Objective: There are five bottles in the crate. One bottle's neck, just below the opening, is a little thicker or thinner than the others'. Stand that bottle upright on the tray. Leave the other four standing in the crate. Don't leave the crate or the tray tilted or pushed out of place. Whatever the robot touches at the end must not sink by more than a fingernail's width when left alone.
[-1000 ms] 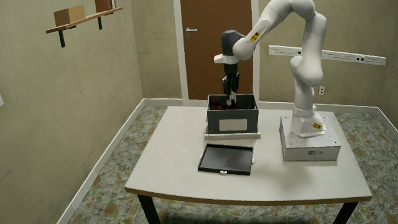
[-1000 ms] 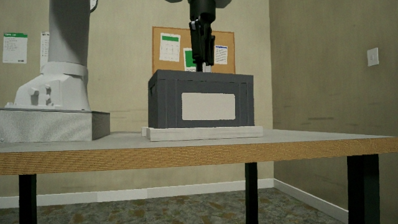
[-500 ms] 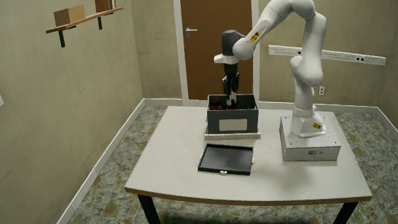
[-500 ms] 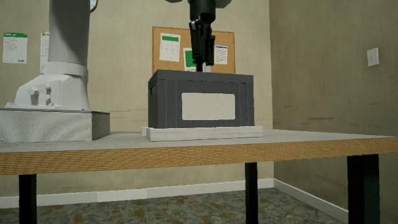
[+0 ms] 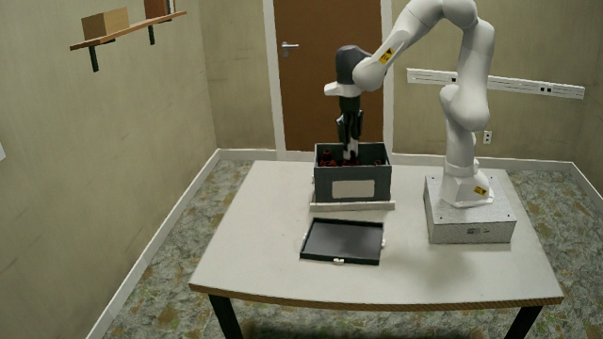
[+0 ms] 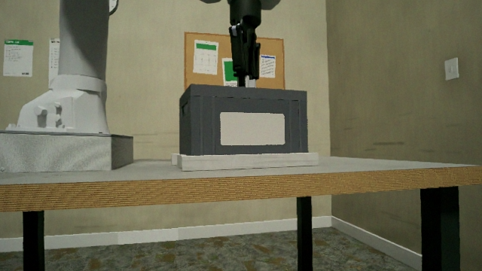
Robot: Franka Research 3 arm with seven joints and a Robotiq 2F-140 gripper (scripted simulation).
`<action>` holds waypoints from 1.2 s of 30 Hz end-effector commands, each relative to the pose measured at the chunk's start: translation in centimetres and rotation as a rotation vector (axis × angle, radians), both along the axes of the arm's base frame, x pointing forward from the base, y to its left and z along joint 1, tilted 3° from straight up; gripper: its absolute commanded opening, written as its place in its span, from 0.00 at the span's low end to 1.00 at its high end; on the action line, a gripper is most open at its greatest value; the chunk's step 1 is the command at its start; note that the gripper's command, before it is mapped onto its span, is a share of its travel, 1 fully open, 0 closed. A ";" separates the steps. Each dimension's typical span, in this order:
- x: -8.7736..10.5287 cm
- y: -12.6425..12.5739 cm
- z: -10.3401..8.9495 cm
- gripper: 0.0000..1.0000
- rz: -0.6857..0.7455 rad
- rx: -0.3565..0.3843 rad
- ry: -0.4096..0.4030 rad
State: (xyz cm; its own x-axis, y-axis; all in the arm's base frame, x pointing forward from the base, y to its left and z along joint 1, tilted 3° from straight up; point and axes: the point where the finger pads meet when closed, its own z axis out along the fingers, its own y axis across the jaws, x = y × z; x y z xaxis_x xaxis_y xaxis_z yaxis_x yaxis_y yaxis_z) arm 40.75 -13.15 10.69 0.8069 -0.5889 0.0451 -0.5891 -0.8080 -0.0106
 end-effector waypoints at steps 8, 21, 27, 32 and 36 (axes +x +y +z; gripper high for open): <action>-0.1 0.1 -0.2 0.10 0.002 0.002 0.002; -0.1 0.1 -0.2 0.10 0.002 0.002 0.002; -0.1 0.1 -0.2 0.44 0.002 0.002 0.002; -0.1 0.1 -0.2 0.44 0.002 0.002 0.002; -0.1 0.1 -0.2 0.44 0.002 0.002 0.002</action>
